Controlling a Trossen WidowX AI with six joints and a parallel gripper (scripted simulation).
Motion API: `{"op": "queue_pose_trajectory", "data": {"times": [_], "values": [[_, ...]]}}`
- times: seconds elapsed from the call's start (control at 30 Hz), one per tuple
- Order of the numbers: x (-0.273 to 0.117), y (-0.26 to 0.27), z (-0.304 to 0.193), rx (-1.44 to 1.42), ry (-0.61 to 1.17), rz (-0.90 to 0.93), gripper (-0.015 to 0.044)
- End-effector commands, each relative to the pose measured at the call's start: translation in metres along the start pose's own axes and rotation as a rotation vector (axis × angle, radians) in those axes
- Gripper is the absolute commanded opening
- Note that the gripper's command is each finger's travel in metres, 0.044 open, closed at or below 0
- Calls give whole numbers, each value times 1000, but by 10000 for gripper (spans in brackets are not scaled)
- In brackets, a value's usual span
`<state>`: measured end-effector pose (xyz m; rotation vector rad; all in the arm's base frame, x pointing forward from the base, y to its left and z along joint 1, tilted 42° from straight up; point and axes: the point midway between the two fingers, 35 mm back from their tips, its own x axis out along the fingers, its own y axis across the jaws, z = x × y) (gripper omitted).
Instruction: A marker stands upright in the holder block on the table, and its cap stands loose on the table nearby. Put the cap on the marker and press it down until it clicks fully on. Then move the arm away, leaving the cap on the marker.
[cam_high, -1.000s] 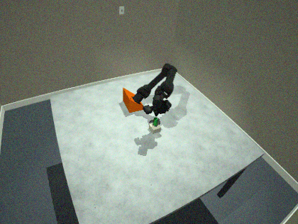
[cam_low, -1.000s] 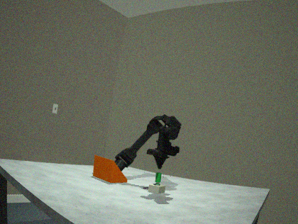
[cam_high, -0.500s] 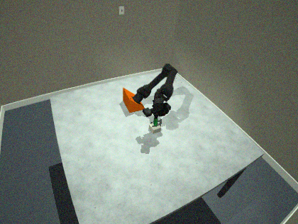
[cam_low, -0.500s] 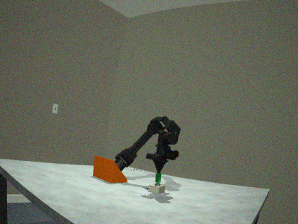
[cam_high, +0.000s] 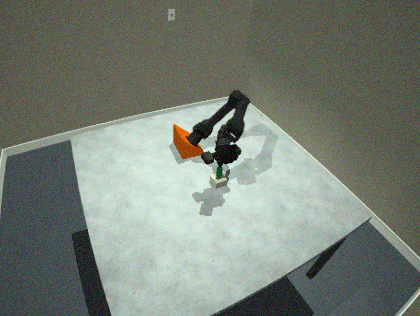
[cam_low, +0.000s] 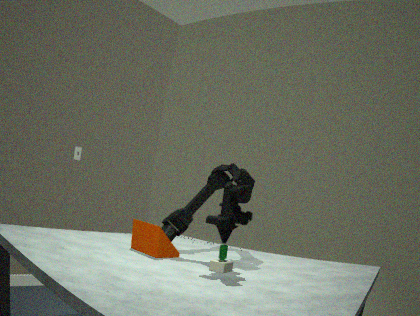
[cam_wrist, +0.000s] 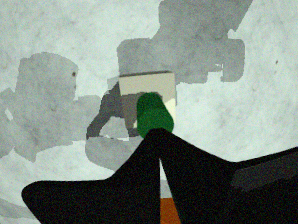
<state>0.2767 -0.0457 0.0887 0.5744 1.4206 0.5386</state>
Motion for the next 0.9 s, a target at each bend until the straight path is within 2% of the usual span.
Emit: {"op": "queue_pose_trajectory", "data": {"times": [0.0, 0.1, 0.27, 0.8, 0.87], "values": [[-43, -3, 3, 35, -31, -17, 0], [-77, -2, -1, 72, -46, -19, 0], [-80, -2, -1, 74, -47, -19, 0], [-80, -2, -1, 74, -47, -19, 420], [-80, -2, -1, 74, -47, -19, 440]]}}
